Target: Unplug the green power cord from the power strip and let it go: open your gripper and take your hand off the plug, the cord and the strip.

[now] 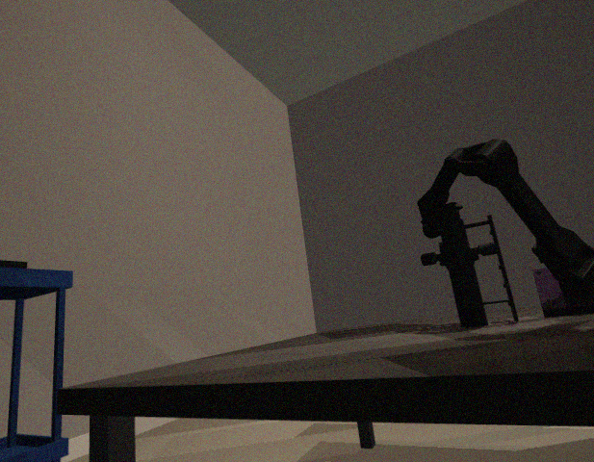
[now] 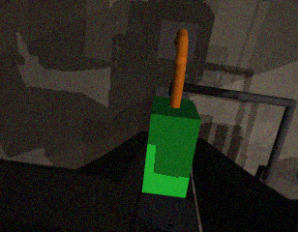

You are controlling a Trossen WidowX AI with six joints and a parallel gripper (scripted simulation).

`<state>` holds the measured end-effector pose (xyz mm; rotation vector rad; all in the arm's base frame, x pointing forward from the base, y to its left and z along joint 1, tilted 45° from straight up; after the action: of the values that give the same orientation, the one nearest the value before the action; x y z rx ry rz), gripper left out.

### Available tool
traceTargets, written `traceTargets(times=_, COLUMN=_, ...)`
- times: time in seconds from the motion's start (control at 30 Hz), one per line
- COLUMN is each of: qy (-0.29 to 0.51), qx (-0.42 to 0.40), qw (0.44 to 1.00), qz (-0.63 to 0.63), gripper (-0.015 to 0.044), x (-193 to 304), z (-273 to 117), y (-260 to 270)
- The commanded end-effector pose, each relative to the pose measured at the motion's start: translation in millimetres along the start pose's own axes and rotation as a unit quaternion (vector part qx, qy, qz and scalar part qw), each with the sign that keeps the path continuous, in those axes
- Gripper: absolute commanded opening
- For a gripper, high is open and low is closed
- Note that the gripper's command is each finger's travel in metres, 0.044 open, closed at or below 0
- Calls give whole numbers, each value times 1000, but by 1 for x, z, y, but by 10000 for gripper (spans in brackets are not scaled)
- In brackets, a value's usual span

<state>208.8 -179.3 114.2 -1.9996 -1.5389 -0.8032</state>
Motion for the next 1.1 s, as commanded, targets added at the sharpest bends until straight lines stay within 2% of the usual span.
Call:
traceTargets(times=0.0, qy=-9, qx=-4, qw=1000, qz=-3, gripper=0, x=-11, z=-3, y=4)
traceTargets(times=1.07, qy=-9, qx=-4, qw=1000, qz=-1, gripper=0, x=-60, z=-11, y=16)
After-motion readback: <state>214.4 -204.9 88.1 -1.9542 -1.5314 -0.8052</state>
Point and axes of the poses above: the point midway between the two fingers, 35 mm back from their tips, its own z axis out along the fingers, its own y axis across the jaws, x = y × z, the point moved 9 cm from there along -z, back along the fingers, and after that the axes turned 13 degrees about z, right-handed, at the moved point
